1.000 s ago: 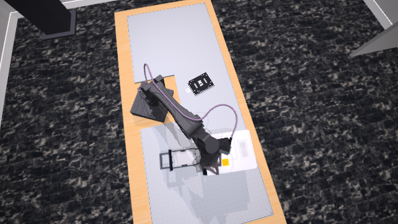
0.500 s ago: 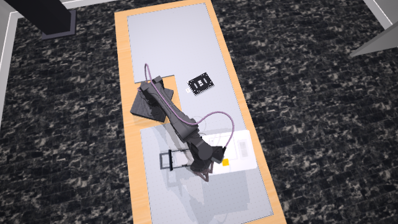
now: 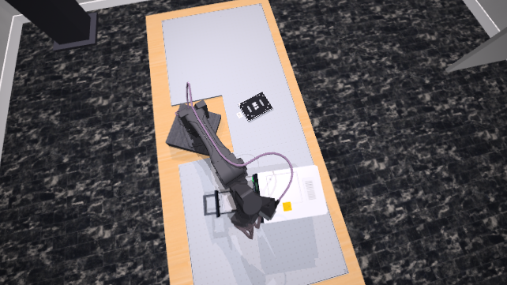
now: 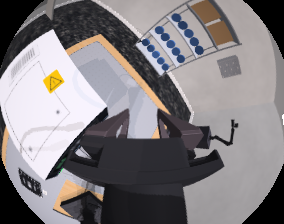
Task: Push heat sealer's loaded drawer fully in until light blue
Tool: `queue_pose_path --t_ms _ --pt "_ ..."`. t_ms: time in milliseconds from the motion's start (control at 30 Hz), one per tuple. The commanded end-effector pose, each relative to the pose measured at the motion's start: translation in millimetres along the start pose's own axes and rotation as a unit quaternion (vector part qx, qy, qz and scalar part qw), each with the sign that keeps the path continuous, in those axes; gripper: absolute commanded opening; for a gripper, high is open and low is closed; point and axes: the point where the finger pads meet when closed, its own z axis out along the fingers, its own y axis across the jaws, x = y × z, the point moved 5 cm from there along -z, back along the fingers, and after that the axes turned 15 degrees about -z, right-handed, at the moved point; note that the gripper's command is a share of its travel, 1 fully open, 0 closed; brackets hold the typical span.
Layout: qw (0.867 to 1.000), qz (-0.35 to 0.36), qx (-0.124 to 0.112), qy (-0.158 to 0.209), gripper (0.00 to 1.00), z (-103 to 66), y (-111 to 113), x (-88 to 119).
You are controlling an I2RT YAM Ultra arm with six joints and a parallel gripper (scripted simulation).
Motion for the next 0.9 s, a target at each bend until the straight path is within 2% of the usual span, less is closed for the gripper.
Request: queue_pose_path --t_ms 0,67,100,133,233,267,367,400,433,467,500,633,667,833,867 --pt "0.999 0.017 -0.027 0.025 0.45 5.3 3.1 9.8" --pt "0.999 0.017 -0.027 0.025 0.45 5.3 3.1 9.8" --pt "0.998 0.015 -0.042 0.039 0.45 14.8 16.5 22.1" --pt "0.999 0.016 -0.032 0.029 0.45 4.9 10.8 21.2" --pt "1.000 0.014 -0.019 0.018 0.45 8.4 9.1 26.2" --pt "0.998 0.024 -0.018 0.047 0.45 14.6 11.1 33.2" --pt "0.996 0.041 -0.006 0.079 0.45 18.1 2.7 36.9" --pt "0.996 0.041 -0.006 0.079 0.45 18.6 1.1 40.5" --pt "0.997 0.043 0.006 0.068 0.45 4.9 -8.6 39.2" --pt "0.997 0.043 0.006 0.068 0.45 4.7 -10.2 42.8" --pt "0.996 0.041 -0.009 0.075 0.45 12.5 -0.4 53.0" --pt "0.997 0.035 -0.005 0.067 0.45 14.0 -5.9 57.4" --pt "0.996 0.049 -0.023 0.078 0.45 21.8 -7.2 60.6" --pt "0.986 0.083 -0.089 0.115 0.45 28.1 -0.8 72.4" --pt "0.985 0.087 -0.095 0.119 0.45 29.3 1.1 75.0"
